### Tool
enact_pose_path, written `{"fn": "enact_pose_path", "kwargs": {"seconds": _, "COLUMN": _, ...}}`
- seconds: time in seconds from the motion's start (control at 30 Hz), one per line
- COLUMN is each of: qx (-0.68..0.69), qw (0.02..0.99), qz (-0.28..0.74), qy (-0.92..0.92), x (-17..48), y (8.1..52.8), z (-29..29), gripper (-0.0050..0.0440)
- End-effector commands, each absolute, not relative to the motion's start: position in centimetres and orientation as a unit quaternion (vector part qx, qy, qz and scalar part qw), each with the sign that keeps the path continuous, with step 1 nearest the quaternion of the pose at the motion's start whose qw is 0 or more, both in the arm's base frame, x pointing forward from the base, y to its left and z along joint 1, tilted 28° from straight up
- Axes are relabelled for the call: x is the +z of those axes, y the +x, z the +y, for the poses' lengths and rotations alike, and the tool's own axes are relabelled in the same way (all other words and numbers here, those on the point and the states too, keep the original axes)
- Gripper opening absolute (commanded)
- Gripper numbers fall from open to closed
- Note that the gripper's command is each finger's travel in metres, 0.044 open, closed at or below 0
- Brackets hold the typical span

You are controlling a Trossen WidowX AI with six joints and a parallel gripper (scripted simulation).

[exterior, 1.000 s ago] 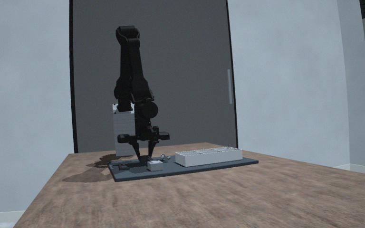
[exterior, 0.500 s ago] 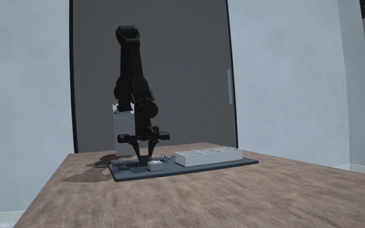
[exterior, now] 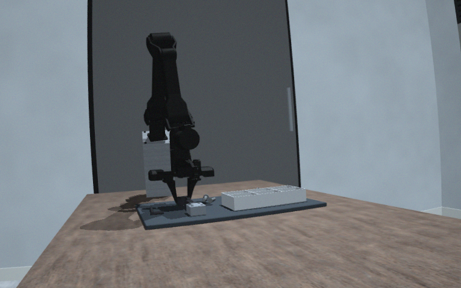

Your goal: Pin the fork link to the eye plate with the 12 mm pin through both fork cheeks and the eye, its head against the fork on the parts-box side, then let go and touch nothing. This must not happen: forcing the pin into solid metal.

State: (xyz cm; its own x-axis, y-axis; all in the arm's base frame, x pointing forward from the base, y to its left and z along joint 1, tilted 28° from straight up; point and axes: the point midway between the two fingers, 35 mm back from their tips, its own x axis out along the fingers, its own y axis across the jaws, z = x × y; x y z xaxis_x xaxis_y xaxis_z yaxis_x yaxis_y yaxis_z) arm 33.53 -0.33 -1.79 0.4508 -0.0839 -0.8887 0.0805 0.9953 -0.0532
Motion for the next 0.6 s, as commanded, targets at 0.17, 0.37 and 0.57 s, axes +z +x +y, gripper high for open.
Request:
{"fn": "enact_pose_path", "kwargs": {"seconds": 0.17, "qx": -0.047, "qw": 0.854, "qz": 0.519, "qy": 0.001, "x": -1.75, "y": 33.76, "z": -0.24, "gripper": 0.0123}}
{"fn": "enact_pose_path", "kwargs": {"seconds": 0.37, "qx": -0.046, "qw": 0.854, "qz": 0.518, "qy": 0.002, "x": -1.74, "y": 33.82, "z": -0.22, "gripper": 0.0123}}
{"fn": "enact_pose_path", "kwargs": {"seconds": 0.57, "qx": -0.046, "qw": 0.855, "qz": 0.517, "qy": 0.002, "x": -1.73, "y": 33.88, "z": -0.2, "gripper": 0.0123}}
